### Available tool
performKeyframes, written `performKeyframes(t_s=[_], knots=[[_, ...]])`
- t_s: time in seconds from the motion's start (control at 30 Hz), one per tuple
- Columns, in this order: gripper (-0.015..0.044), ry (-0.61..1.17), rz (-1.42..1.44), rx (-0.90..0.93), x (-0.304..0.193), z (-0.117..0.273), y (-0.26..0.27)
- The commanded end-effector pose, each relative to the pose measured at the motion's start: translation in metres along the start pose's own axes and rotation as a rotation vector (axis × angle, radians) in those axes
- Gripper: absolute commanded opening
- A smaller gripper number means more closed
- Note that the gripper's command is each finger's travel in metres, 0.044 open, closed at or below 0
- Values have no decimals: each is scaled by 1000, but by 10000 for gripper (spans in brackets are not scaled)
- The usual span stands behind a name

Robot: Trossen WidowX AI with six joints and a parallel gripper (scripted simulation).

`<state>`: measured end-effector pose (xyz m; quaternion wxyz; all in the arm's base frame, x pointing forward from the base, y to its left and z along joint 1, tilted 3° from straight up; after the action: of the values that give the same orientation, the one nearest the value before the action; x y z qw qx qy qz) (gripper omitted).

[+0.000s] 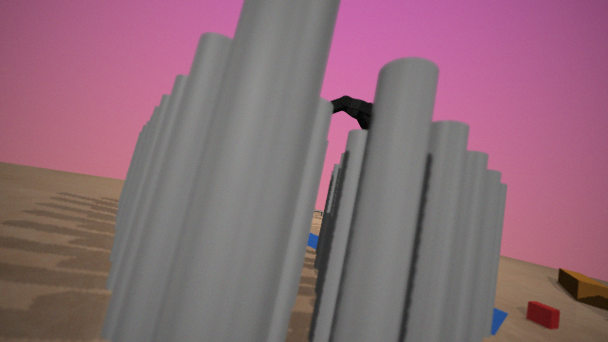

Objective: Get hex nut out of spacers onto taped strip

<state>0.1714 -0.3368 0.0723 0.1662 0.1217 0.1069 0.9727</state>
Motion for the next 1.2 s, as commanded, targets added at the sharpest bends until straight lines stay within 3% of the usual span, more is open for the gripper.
performKeyframes(t_s=[0.0, 1.0, 1.1, 1.17], knots=[[280, -11, -1, -2, -2, -9, -3], [280, -11, -1, -3, -12, -52, -17], [201, -11, -1, -3, -12, -52, -17], [188, -11, -1, -3, -12, -52, -17]])
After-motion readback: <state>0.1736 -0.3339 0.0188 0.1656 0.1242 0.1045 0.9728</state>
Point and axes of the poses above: the point midway between the two fingers, 35 mm back from their tips, its own z axis back along the fingers, its own y axis across the jaws, x = y × z, the point moved 1 cm from there along z, back along the fingers, and after that the axes turned 1 degree about z, right-handed, at the moved point
